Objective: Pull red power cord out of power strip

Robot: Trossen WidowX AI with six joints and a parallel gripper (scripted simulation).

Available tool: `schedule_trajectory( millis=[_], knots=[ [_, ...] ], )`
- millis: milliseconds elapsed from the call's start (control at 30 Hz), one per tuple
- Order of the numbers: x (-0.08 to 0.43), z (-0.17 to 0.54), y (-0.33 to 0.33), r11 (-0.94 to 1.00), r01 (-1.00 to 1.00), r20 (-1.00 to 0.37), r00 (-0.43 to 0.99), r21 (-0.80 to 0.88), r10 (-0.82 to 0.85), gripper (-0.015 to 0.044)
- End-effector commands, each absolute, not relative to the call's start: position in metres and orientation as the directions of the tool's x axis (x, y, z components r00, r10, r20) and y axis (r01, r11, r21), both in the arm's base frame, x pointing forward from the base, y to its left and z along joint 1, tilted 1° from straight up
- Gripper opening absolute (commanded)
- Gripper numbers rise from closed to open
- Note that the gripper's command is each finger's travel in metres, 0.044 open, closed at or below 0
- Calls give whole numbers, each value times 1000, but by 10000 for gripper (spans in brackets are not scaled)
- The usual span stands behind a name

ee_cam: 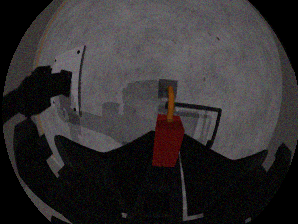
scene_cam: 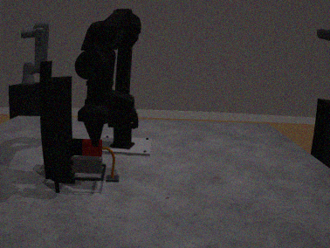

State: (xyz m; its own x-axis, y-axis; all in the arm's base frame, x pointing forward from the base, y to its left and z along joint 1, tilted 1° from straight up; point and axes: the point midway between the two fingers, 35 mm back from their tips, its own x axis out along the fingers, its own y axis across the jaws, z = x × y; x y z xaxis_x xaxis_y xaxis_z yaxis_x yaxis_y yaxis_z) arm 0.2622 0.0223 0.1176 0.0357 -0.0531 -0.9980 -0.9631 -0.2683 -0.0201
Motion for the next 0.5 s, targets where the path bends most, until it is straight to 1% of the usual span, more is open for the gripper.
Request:
schedule_trajectory(
  millis=[0, 367, 467],
  knots=[
    [255, 118, 49, -297, -955, -1000, 22, -25, 14, 0],
    [249, 118, 67, -298, -954, -1000, 21, -26, 17, 0],
    [250, 117, 59, -300, -954, -1000, 21, -26, 18, 79]
  ],
)
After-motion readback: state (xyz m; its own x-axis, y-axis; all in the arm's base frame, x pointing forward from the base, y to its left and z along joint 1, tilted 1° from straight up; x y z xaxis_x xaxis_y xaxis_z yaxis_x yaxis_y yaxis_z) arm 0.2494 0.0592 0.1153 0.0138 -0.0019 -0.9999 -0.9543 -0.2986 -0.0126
